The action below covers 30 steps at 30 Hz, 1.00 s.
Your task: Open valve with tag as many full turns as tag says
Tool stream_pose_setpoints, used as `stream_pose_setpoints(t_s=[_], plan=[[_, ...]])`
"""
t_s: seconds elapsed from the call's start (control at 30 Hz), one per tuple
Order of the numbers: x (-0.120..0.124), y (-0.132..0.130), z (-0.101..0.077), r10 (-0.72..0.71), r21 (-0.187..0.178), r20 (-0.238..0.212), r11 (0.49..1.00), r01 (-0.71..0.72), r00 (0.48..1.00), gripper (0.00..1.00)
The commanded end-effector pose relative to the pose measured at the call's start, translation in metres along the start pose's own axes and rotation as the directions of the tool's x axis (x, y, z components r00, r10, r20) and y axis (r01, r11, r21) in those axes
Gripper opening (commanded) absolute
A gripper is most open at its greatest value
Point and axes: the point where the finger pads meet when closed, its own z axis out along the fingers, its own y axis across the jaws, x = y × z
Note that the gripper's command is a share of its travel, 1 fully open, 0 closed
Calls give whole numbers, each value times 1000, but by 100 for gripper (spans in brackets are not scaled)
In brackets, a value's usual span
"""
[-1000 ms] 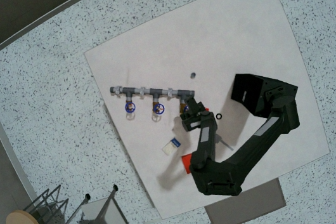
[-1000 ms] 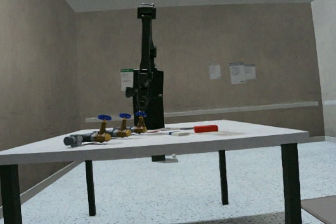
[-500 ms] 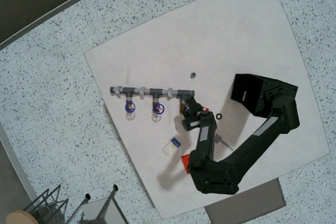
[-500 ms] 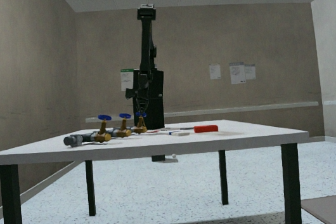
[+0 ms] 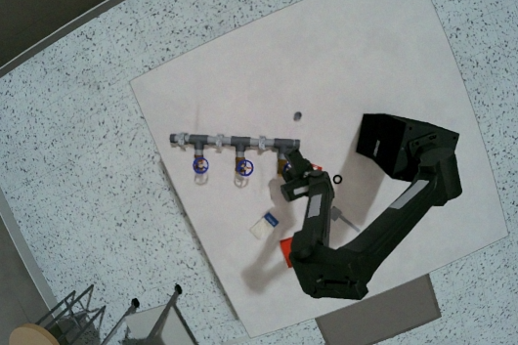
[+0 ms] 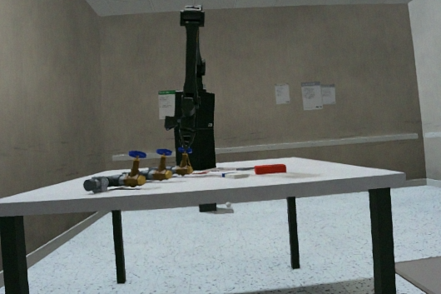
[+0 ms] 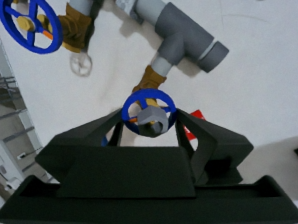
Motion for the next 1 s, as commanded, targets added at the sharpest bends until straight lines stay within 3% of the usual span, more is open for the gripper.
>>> stream_pose_setpoints(t_s=[0.0, 0.57, 0.8, 0.97], plan=[[-4, 0, 5, 32, -11, 6, 999, -32, 999, 0], [-4, 0, 5, -50, -10, 7, 999, 50, 999, 0], [-4, 0, 5, -215, -9, 9, 976, 215, 976, 0], [-3, 0, 5, -398, -8, 9, 917, 398, 917, 0]])
